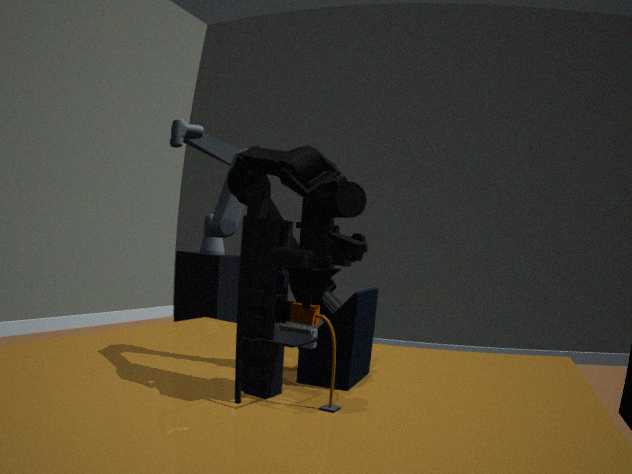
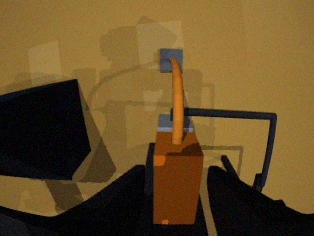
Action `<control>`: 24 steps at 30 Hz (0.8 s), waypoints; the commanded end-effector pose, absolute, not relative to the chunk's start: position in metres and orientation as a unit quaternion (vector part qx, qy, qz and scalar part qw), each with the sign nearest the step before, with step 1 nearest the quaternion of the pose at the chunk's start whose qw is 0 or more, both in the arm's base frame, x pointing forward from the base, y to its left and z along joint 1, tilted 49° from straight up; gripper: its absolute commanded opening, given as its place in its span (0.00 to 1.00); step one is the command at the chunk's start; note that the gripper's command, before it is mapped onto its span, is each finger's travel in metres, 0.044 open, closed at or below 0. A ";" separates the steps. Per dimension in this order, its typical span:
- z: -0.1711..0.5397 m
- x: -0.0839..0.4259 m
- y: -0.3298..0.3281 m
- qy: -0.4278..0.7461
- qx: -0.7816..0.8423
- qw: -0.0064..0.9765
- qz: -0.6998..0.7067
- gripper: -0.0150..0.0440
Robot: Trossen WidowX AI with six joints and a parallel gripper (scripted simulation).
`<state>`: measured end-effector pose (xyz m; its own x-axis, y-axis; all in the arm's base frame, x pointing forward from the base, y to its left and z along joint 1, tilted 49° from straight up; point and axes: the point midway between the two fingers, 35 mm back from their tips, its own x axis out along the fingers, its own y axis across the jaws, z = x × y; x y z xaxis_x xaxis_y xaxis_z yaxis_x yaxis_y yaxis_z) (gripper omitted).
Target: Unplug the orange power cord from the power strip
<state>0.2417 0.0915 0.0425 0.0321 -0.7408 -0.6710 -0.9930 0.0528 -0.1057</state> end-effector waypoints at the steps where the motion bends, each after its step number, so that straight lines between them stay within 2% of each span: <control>1: 0.039 0.242 0.086 0.661 -0.657 0.294 0.212 0.53; 6: 0.038 0.242 0.084 0.661 -0.657 0.294 0.212 0.53; 10: 0.039 0.242 0.086 0.663 -0.654 0.296 0.213 0.35; 18: 0.039 0.242 0.086 0.663 -0.654 0.296 0.213 0.26; 24: 0.035 0.243 0.090 0.662 -0.654 0.296 0.213 0.25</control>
<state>0.2424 0.0861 0.0383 0.0317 -0.7430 -0.6686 -0.9930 0.0529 -0.1058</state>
